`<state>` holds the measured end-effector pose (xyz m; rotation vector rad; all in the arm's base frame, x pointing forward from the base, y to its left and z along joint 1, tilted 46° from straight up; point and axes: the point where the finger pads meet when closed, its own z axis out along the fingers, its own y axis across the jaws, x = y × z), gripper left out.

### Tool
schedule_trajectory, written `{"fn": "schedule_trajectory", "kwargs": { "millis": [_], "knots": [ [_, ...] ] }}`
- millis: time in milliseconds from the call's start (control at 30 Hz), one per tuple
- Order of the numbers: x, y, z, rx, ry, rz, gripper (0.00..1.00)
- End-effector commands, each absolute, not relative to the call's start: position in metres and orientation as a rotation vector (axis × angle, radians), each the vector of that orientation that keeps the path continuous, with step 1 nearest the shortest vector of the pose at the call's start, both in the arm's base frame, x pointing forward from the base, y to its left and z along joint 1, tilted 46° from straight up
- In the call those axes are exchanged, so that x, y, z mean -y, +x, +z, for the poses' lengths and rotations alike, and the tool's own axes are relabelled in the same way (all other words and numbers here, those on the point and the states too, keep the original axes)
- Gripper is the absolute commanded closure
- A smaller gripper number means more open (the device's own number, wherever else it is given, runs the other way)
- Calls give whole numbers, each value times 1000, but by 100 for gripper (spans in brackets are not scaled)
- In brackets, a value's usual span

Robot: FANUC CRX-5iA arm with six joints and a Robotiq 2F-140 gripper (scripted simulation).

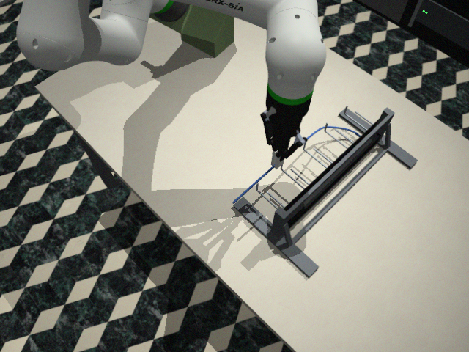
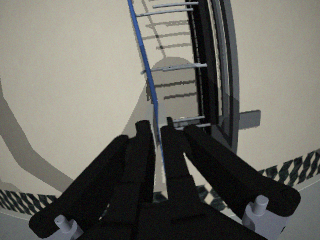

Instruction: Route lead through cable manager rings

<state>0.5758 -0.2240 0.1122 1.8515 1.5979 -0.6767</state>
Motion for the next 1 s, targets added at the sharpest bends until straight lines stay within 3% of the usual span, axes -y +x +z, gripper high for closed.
{"fn": "schedule_trajectory", "kwargs": {
  "millis": [0, 967],
  "knots": [
    [227, 576, 113, -1594, 1849, -677, 100],
    [259, 577, 82, -1594, 1849, -677, 100]
  ]
}}
